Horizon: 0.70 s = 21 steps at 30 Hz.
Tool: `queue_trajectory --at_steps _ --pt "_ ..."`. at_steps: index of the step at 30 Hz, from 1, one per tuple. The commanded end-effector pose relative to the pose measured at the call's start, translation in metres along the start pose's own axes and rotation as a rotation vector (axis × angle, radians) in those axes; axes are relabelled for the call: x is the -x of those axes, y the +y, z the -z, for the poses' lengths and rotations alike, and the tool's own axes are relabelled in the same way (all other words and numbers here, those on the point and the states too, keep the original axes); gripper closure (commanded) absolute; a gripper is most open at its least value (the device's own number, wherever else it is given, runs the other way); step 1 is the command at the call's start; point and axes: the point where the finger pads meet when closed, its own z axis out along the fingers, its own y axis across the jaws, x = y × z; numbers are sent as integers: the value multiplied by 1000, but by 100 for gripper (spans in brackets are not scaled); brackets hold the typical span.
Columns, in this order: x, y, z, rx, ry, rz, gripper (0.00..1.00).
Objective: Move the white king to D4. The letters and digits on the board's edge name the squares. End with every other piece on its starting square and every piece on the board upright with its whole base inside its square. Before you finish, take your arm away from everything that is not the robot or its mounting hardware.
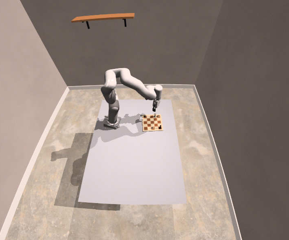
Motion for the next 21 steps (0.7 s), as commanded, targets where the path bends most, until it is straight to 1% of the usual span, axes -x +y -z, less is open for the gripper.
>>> queue_trajectory --at_steps 1,5,7,8,21 --pt "1 0 -4 -4 -17 -279 0" --pt "1 0 -7 5 -12 -433 0" --pt "1 0 -7 5 -12 -433 0" --pt "1 0 -8 10 -9 -547 0" --pt "2 -1 -14 33 12 -1033 0"
